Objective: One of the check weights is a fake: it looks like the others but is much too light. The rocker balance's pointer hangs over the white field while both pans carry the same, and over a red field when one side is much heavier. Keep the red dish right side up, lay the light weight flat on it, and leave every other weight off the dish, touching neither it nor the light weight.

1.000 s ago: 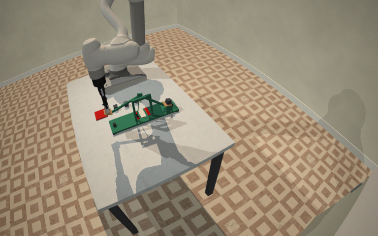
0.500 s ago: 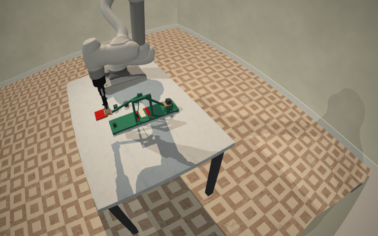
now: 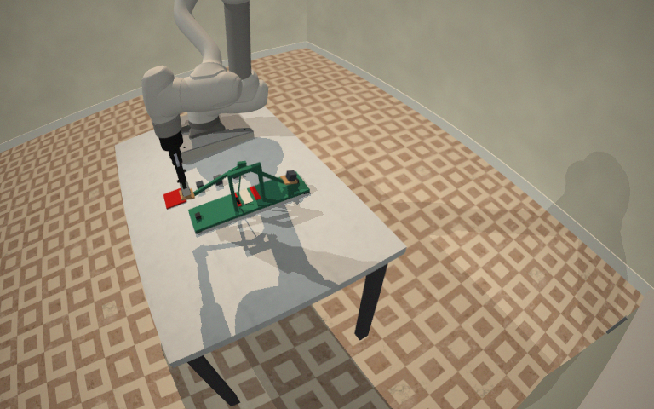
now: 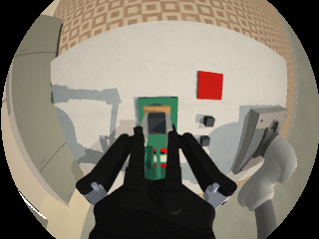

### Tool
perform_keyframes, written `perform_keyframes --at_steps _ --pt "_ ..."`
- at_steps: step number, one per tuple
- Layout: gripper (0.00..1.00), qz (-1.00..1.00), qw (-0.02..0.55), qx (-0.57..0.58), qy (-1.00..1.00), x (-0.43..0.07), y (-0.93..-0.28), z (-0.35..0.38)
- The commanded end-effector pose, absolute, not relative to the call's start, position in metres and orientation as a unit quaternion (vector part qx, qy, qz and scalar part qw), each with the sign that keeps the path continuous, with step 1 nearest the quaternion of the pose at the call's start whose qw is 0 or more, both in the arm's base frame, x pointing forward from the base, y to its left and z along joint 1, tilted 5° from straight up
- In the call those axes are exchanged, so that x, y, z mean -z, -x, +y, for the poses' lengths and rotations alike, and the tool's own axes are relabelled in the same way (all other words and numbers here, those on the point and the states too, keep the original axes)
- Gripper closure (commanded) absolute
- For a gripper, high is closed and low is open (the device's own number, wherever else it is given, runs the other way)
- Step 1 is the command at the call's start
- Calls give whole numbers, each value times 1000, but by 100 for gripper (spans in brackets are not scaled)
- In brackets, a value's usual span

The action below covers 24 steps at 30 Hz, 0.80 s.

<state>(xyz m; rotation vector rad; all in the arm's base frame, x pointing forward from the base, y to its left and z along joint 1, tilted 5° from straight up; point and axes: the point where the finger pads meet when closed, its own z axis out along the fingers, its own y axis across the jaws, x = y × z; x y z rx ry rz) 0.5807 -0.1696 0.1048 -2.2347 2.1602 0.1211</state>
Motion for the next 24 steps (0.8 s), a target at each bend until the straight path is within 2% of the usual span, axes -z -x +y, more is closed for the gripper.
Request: perform_keyframes --at_steps 1,24 --pt "76 694 16 -39 718 -105 -581 -170" --pt "76 694 16 -39 718 -101 -581 -169"
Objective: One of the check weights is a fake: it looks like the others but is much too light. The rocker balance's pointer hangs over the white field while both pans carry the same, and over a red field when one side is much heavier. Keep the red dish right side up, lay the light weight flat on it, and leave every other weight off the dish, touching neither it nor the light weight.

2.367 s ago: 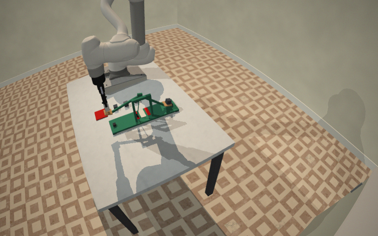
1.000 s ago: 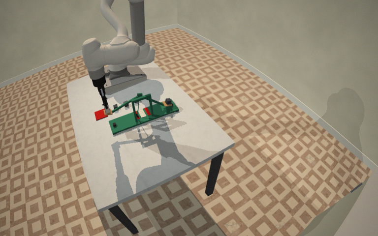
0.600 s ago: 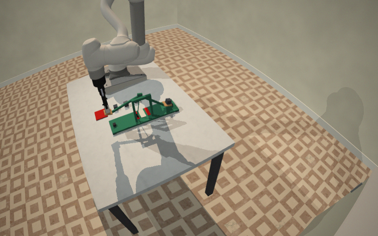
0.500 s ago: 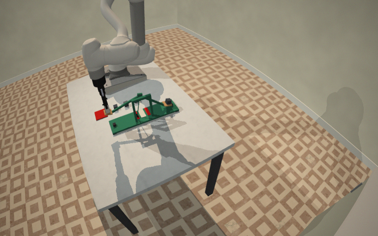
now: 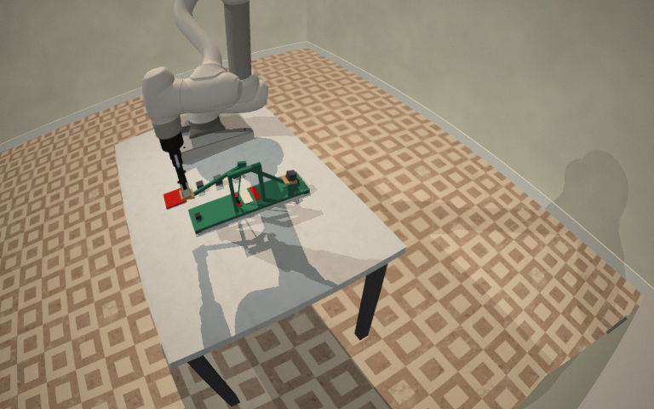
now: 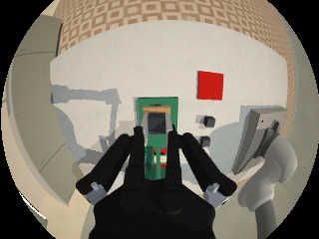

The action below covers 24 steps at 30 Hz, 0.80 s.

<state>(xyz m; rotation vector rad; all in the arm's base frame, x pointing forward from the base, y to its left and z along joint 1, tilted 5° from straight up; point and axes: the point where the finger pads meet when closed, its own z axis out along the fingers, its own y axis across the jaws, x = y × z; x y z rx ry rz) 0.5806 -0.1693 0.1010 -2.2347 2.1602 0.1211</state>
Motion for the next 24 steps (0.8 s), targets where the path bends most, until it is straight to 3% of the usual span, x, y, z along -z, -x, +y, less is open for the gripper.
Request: perform_keyframes --at_steps 1,24 --pt "76 694 16 -39 718 -101 -581 -169" --pt "76 694 16 -39 718 -87 -580 -166"
